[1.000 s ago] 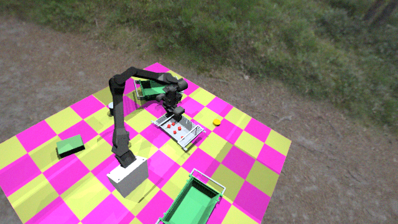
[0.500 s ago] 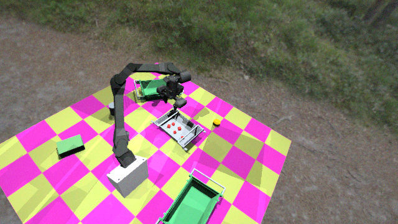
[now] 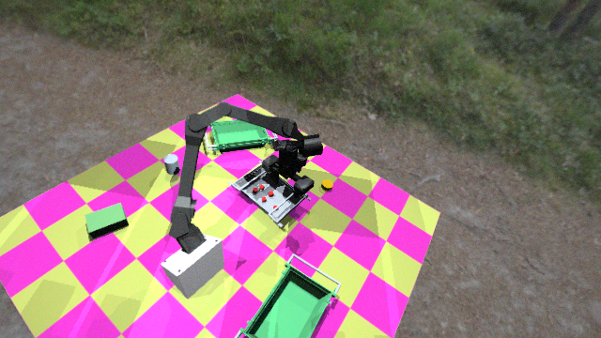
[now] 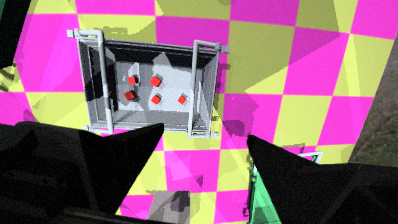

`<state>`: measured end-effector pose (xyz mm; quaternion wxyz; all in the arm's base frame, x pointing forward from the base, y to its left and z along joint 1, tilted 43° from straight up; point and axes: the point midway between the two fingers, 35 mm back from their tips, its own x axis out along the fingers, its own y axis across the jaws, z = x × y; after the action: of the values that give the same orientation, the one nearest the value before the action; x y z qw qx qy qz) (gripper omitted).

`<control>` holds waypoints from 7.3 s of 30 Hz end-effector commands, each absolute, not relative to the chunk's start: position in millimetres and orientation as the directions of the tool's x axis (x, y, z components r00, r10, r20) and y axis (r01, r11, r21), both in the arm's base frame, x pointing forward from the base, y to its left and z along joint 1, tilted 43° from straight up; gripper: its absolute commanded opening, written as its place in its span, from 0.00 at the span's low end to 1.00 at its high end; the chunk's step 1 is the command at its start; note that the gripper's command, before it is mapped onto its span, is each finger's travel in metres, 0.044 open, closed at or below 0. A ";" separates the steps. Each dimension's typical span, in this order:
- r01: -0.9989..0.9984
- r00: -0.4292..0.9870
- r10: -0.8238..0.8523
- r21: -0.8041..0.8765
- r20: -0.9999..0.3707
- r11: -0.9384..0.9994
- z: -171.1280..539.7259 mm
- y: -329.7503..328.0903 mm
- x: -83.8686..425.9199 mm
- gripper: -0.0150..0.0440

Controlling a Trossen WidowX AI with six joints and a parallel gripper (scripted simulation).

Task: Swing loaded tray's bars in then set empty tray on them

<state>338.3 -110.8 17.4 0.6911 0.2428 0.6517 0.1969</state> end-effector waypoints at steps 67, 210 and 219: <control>-0.132 0.015 0.657 0.650 -0.754 0.748 -228.5 -145.3 63.1 0.83; -0.349 0.013 0.623 0.580 -0.782 0.736 -99.4 -301.6 139.6 0.25; -0.479 0.016 0.611 0.530 -0.792 0.700 -75.4 -286.8 177.4 0.25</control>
<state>161.0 -287.6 -91.0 0.7015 0.0880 0.5992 0.3756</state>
